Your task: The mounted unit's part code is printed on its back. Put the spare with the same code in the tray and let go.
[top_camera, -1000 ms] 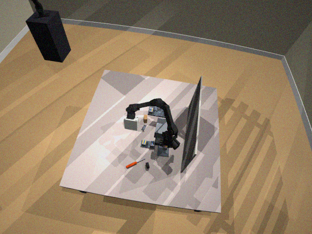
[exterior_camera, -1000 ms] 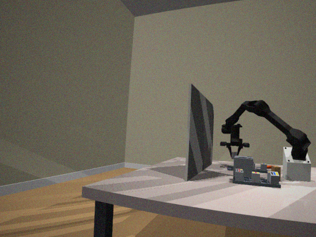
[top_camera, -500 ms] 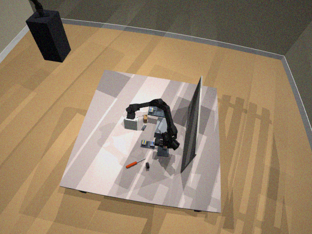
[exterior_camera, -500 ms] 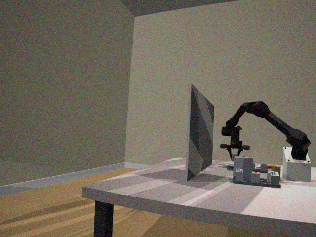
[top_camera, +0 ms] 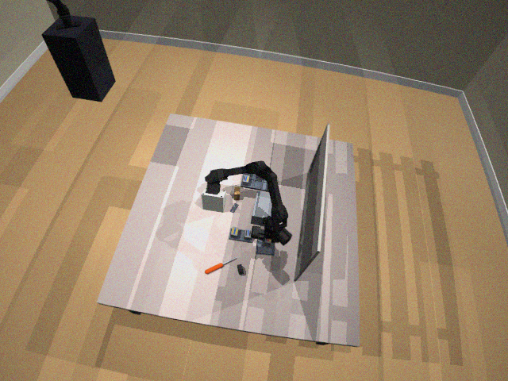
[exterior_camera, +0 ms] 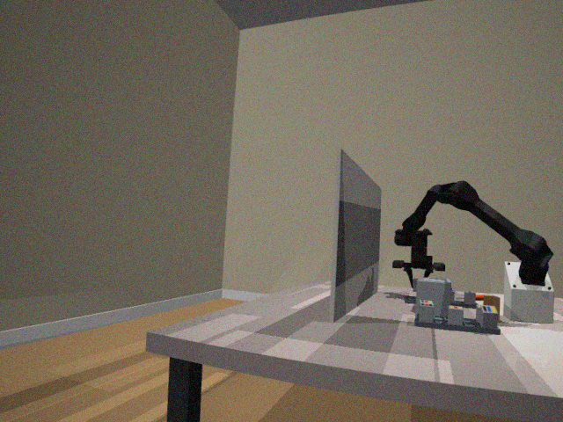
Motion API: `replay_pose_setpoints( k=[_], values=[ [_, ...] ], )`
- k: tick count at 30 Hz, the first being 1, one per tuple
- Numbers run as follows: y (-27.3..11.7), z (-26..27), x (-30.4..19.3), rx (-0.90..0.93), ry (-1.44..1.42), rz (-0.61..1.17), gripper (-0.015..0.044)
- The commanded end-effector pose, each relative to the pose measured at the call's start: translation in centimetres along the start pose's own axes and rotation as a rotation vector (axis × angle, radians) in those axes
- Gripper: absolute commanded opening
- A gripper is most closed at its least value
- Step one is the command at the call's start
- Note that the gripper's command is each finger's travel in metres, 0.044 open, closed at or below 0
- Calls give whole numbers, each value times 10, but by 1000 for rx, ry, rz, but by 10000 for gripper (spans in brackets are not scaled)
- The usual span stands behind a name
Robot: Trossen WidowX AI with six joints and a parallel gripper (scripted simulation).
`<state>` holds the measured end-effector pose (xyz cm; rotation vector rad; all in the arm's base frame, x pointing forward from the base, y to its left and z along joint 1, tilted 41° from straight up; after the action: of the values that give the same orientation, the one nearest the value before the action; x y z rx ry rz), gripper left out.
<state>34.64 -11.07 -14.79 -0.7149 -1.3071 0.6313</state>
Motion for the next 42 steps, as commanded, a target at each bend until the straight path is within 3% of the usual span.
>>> replay_pose_setpoints(
  k=[1, 23, 39, 42],
  values=[
    [5, 2, 1, 2, 8, -6, 0],
    [26, 6, 3, 3, 8, -9, 0],
    [23, 4, 2, 1, -1, -3, 420],
    [-3, 2, 1, 1, 2, -2, 440]
  ],
)
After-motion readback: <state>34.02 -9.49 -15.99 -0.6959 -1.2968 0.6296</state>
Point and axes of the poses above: the point midway between the two fingers, 35 mm back from their tips, its own y axis out along the fingers, its own z axis across the jaws, x = y × z, the point moved 1 cm from there along -y, back along the fingers, and after that the axes turned 11 degrees about y, right-handed, at the moved point
